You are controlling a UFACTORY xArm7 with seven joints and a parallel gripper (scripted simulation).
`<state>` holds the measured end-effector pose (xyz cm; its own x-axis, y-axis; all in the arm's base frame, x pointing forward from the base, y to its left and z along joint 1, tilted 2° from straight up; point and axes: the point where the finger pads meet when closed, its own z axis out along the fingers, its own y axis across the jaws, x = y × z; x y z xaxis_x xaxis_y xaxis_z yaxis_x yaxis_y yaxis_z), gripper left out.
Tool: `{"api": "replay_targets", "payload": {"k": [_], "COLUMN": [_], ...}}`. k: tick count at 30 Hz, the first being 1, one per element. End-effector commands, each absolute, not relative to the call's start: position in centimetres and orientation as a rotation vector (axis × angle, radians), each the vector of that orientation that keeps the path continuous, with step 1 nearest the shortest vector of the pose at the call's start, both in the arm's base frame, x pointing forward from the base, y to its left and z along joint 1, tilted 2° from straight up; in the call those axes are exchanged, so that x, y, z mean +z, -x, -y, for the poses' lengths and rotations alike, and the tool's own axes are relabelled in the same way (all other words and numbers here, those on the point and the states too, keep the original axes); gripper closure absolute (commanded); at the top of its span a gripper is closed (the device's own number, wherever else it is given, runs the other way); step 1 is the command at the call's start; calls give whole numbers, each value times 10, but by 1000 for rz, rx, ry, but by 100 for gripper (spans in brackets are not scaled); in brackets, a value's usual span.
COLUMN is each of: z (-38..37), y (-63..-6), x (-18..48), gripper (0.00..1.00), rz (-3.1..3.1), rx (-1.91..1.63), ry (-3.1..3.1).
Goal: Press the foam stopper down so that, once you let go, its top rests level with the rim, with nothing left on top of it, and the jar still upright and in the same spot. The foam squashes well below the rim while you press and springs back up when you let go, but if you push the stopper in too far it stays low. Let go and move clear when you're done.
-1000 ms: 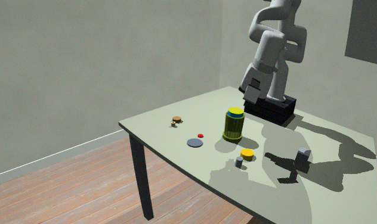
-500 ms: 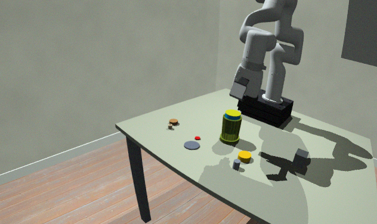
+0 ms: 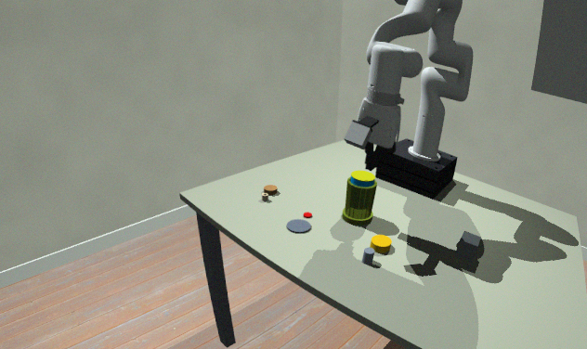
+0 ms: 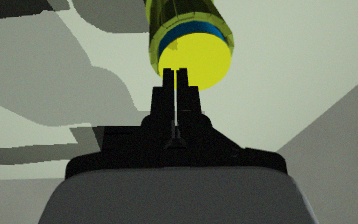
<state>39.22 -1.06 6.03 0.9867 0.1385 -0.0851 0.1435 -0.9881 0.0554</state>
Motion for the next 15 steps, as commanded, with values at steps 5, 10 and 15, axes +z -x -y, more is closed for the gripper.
{"api": "replay_targets", "payload": {"k": [5,10,15], "z": [11,23,23], "y": [-394,-389,-389], "x": [62,61,61], "gripper": [100,100,100], "rz": [-215,-86,-86], "rx": [-116,-77,-77], "ry": [-3076,-3133,-3133]}}
